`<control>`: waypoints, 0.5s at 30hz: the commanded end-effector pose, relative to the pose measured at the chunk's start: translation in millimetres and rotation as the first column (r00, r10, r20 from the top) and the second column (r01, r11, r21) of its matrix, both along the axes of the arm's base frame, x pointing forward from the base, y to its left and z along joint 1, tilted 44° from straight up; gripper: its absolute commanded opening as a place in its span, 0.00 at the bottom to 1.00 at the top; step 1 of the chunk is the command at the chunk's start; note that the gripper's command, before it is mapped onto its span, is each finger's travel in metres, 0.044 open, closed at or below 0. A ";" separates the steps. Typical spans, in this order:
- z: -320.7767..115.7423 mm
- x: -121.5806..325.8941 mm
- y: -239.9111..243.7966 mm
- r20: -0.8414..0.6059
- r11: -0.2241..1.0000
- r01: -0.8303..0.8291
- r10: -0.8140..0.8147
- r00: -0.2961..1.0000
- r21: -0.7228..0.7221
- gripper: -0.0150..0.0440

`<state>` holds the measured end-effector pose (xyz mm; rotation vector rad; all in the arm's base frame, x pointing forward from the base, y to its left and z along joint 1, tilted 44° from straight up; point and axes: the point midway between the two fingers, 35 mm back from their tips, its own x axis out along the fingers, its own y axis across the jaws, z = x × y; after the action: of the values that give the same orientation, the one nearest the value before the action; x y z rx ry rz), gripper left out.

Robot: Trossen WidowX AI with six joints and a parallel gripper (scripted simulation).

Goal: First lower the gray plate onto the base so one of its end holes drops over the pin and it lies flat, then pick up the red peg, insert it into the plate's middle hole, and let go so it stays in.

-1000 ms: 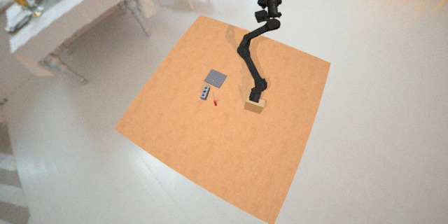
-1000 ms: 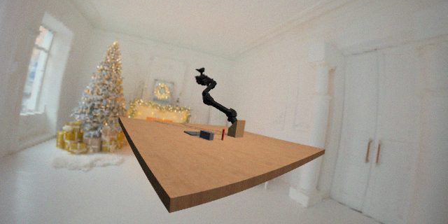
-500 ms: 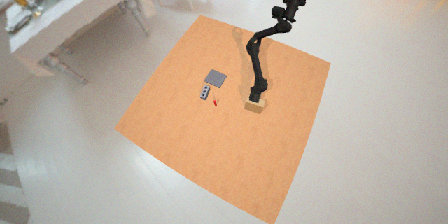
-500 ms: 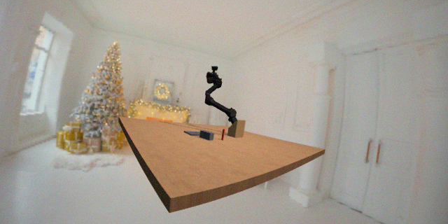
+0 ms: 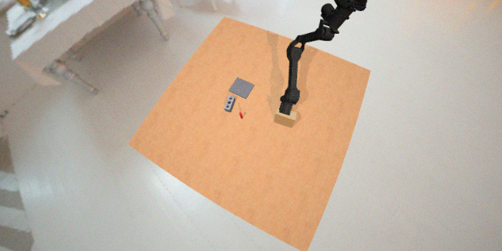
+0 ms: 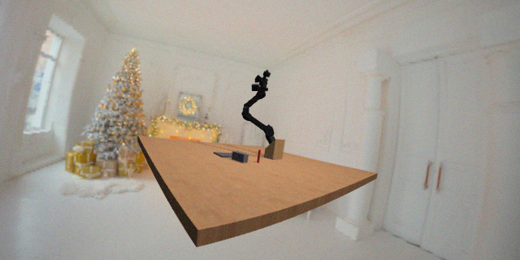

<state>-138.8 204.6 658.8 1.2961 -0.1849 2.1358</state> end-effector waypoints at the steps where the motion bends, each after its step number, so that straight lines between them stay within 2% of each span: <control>1: -16.8 3.5 34.9 0.023 0.994 0.045 -0.043 0.999 -0.103 1.00; 5: -30.3 7.0 62.2 0.027 0.980 0.071 -0.067 0.997 -0.187 1.00; 15: -82.5 51.1 148.0 0.010 0.871 0.193 -0.211 0.977 -0.453 1.00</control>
<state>-100.9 326.3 594.7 1.0330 0.1038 1.8981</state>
